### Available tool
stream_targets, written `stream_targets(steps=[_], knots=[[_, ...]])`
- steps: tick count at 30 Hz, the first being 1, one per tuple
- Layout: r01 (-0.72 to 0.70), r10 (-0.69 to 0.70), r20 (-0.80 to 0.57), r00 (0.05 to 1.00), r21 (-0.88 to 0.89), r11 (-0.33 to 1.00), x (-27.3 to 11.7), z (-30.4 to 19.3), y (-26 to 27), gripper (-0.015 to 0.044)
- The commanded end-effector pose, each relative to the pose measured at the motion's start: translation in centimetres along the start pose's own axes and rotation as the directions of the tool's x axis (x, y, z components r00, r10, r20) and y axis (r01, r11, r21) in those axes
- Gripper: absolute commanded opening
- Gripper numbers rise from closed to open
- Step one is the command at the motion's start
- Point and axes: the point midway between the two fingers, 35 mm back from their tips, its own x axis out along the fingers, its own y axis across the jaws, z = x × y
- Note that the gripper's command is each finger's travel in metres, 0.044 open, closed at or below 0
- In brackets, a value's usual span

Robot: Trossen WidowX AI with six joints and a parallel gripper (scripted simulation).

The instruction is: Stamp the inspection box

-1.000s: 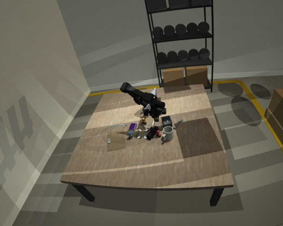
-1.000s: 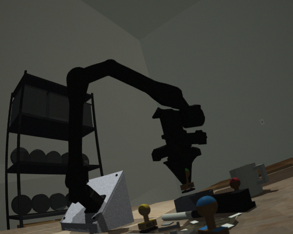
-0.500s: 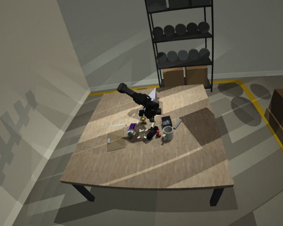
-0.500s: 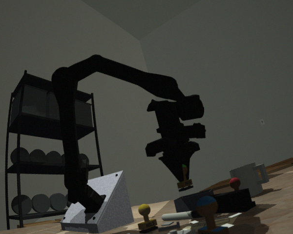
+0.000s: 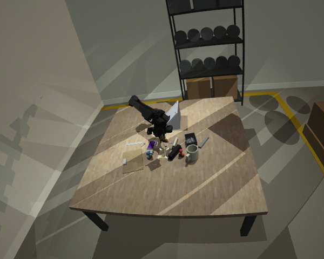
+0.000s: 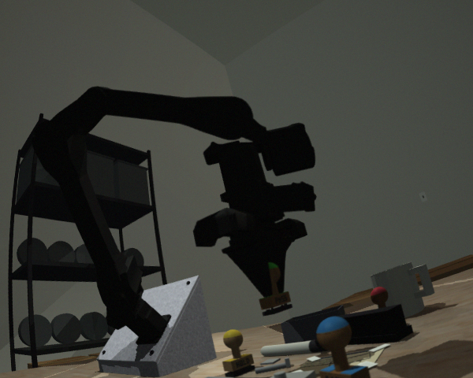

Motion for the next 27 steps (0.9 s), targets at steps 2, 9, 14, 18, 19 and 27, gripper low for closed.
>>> stream_targets(steps=[2, 9, 14, 18, 19, 27], knots=[[0.006, -0.006, 0.003, 1.000, -0.002, 1.000, -0.1, -0.3, -2.8, 0.0000], [0.017, -0.017, 0.002, 1.000, 0.000, 1.000, 0.0, -1.1, -6.8, 0.0000], [0.029, -0.029, -0.001, 1.000, 0.002, 1.000, 0.1, -2.1, -9.5, 0.0000], [0.036, -0.036, -0.003, 0.999, 0.003, 0.999, 0.2, -2.7, -10.8, 0.0000], [0.036, -0.036, -0.003, 0.999, 0.003, 0.999, 0.2, -2.7, -10.8, 0.0000], [0.035, -0.035, -0.003, 0.999, 0.004, 0.999, 0.5, -2.6, -10.8, 0.0000]])
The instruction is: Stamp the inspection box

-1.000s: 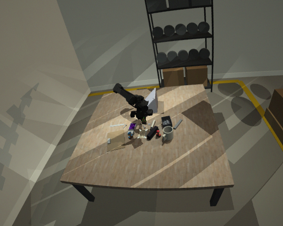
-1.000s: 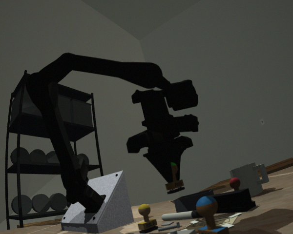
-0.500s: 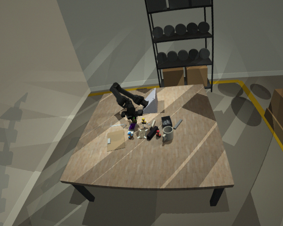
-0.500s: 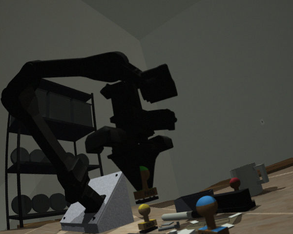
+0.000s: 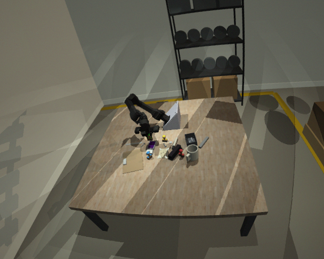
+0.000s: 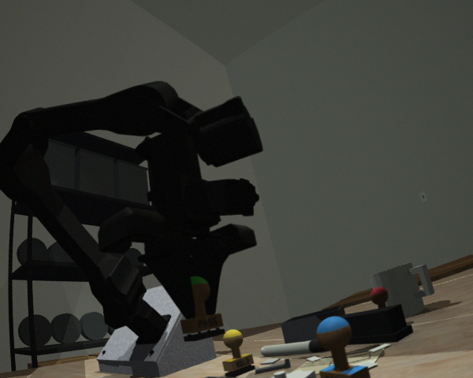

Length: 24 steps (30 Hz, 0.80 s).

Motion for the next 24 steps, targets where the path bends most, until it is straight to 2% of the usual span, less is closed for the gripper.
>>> stream_targets(steps=[1, 24], knots=[[0.002, -0.002, 0.003, 1.000, 0.000, 1.000, 0.2, 0.0, -0.1, 0.0000], [0.001, -0.001, 0.004, 1.000, 0.001, 1.000, 1.7, 0.1, -0.1, 0.0000]])
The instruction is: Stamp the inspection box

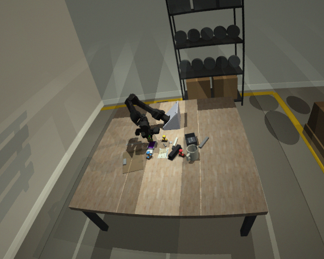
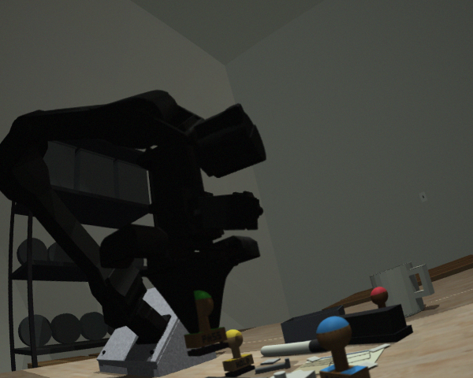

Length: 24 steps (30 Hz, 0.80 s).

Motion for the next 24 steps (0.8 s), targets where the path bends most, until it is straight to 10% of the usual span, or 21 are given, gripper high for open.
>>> stream_targets(steps=[1, 24], knots=[[0.003, -0.003, 0.002, 1.000, -0.001, 1.000, 0.3, 0.0, 0.0, 0.0000], [0.004, -0.004, 0.002, 1.000, -0.001, 1.000, 1.8, 0.0, -0.1, 0.0000]])
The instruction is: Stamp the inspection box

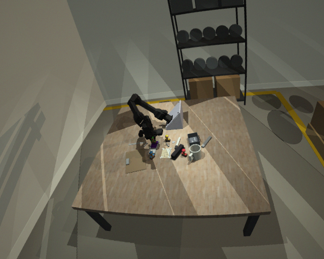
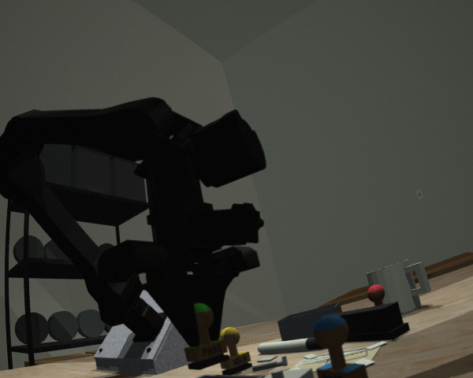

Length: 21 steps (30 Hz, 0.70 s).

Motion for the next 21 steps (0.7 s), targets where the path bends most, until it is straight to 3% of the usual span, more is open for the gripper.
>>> stream_targets(steps=[1, 21], knots=[[0.003, -0.003, 0.002, 1.000, -0.001, 1.000, 0.3, 0.0, 0.0, 0.0000], [0.006, -0.006, 0.002, 1.000, -0.001, 1.000, 1.6, -0.1, -0.1, 0.0000]])
